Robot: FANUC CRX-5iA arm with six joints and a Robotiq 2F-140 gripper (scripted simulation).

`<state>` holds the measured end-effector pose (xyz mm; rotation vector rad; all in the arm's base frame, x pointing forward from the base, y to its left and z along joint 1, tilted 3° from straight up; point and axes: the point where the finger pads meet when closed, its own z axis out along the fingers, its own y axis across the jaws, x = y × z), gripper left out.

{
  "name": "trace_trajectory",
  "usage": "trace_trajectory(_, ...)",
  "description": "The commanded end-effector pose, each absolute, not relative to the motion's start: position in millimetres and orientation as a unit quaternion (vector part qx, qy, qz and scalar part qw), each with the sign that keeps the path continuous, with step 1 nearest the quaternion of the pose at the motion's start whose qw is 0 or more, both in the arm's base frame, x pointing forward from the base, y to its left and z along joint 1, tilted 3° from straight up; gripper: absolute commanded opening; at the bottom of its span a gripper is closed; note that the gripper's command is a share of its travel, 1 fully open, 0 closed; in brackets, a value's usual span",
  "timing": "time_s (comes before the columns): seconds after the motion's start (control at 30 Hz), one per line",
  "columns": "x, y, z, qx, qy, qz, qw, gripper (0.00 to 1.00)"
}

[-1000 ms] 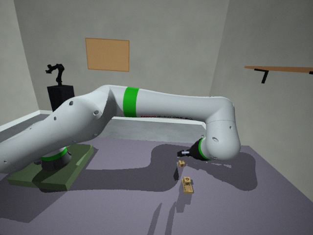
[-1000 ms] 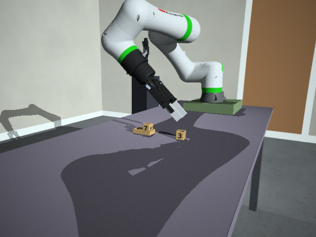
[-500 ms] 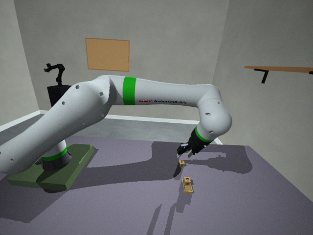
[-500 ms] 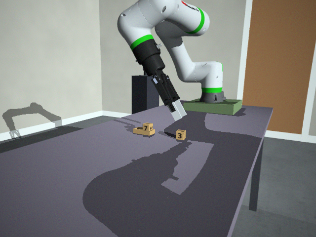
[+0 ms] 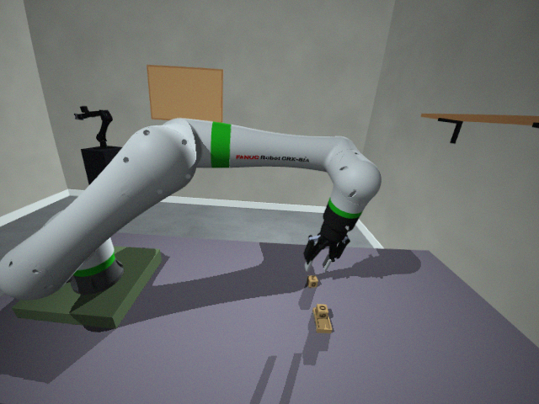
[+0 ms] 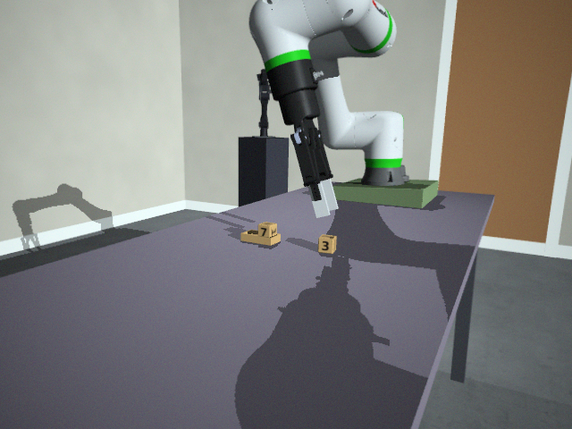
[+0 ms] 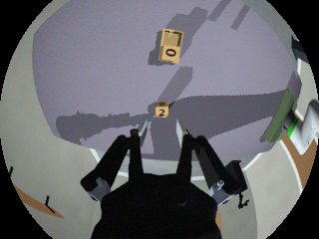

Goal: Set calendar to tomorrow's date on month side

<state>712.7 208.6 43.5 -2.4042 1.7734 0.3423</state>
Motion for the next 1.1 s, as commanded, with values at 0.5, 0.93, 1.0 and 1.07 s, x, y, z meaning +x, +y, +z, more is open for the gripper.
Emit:
trace_trajectory(0.5,710.0,214.6,43.9,-0.804,0.594,-0.001,-0.016,0.47)
trace_trajectory(0.93,709.4,218.7,45.3,-0.805,0.593,-0.012,-0.022,1.0)
trace_trajectory(1.0,709.4,218.7,45.3,-0.805,0.593,-0.012,-0.022,1.0)
trace_trajectory(1.07,709.4,218.7,45.3,-0.805,0.593,-0.012,-0.022,1.0)
